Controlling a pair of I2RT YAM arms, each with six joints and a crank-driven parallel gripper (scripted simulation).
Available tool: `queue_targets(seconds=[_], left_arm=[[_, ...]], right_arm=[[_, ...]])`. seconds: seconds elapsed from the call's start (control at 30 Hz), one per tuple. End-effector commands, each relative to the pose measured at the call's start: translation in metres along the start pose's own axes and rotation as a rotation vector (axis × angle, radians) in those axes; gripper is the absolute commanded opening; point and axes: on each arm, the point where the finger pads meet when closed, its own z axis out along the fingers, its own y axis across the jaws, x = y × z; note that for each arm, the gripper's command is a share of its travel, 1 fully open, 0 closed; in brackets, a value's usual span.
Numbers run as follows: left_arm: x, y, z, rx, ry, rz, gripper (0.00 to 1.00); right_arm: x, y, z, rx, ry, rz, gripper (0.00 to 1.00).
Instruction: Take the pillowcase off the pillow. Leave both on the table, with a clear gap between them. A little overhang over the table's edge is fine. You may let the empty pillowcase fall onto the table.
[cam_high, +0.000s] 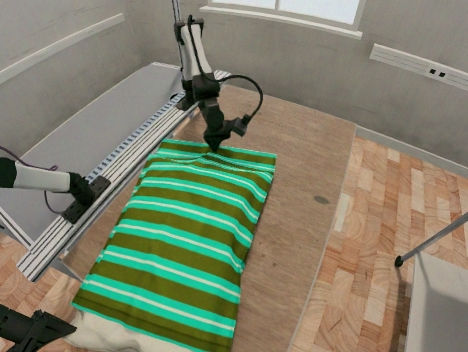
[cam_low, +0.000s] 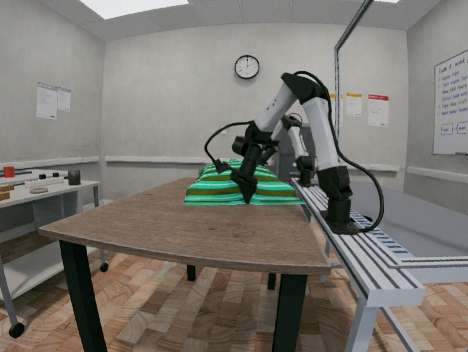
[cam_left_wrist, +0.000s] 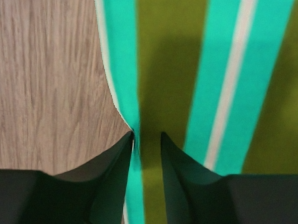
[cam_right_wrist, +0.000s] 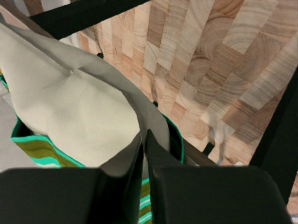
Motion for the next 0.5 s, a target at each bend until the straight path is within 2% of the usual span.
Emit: queue_targets(seconds=[0.0, 0.03, 0.07, 0.13, 0.17, 0.23, 0.27, 0.47], left_arm=[[0.0199, 0.0275, 0.0172, -0.100, 0.052, 0.034, 0.22], [0.0199, 0.0275, 0.0172, -0.100, 0.052, 0.034, 0.22], [0.0199, 0.0275, 0.0172, -0.100, 0.052, 0.034, 0.17], [0.0199, 0.0275, 0.0172, -0.100, 0.052, 0.034, 0.17], [0.0199, 0.0275, 0.0172, -0.100, 0.052, 0.034, 0.13], [0.0199, 0.0275, 0.0172, -0.100, 0.052, 0.034, 0.13], [0.0199, 0.0275, 0.0172, -0.100, 0.052, 0.034, 0.08], [0.0199, 0.0275, 0.0172, -0.100, 0.052, 0.034, 0.05]], right_arm=[[-0.0142, 0.0194, -0.0072, -0.030, -0.053, -0.072, 0.01], [-0.0142, 0.0194, -0.0072, -0.030, -0.053, -0.072, 0.01], [-0.0142, 0.0194, -0.0072, -0.030, -0.053, -0.072, 0.01], [-0.0142, 0.0194, -0.0072, -0.030, -0.053, -0.072, 0.01], [-0.0142, 0.0194, -0.0072, -0.030, -0.053, -0.072, 0.01], [-0.0142, 0.0194, -0.0072, -0.030, -0.053, -0.072, 0.01], [-0.0142, 0.0194, -0.0072, -0.030, -0.053, -0.072, 0.01], [-0.0142, 0.0194, -0.0072, -0.030, -0.053, -0.072, 0.01]])
